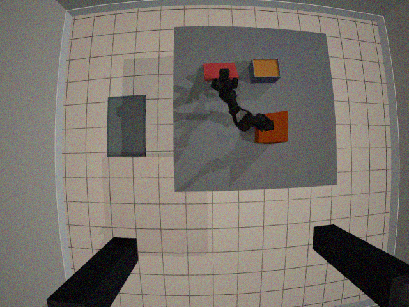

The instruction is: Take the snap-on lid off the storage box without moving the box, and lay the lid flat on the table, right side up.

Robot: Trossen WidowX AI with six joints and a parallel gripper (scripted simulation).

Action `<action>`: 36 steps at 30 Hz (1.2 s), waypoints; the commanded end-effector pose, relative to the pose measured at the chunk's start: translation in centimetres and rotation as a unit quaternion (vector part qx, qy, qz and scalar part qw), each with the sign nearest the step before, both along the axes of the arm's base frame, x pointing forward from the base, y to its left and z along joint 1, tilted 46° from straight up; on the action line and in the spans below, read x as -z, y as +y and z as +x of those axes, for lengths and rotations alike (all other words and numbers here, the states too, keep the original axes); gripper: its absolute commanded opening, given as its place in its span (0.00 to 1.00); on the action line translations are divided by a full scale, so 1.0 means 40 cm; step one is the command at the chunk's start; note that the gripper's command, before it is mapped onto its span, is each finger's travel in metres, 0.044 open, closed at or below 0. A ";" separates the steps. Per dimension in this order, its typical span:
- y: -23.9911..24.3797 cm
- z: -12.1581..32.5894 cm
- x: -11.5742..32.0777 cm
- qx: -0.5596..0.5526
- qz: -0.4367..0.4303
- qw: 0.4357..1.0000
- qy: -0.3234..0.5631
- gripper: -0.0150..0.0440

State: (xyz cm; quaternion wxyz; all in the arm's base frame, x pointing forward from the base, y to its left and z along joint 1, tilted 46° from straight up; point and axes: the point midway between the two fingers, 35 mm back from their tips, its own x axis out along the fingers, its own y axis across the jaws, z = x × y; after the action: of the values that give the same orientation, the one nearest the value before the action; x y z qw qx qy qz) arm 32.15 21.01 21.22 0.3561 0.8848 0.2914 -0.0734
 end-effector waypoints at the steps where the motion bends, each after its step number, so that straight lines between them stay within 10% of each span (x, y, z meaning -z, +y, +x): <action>1: 0.016 -0.005 0.034 -0.007 -0.006 1.000 0.013 0.25; 23: 0.048 -0.003 0.064 -0.007 -0.005 1.000 0.014 0.25; 36: 0.035 0.000 0.036 -0.007 -0.005 1.000 0.013 0.76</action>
State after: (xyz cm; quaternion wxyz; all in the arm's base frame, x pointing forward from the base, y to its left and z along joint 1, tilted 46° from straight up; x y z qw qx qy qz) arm 32.22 22.39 19.77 0.3578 0.8802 0.3001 -0.0846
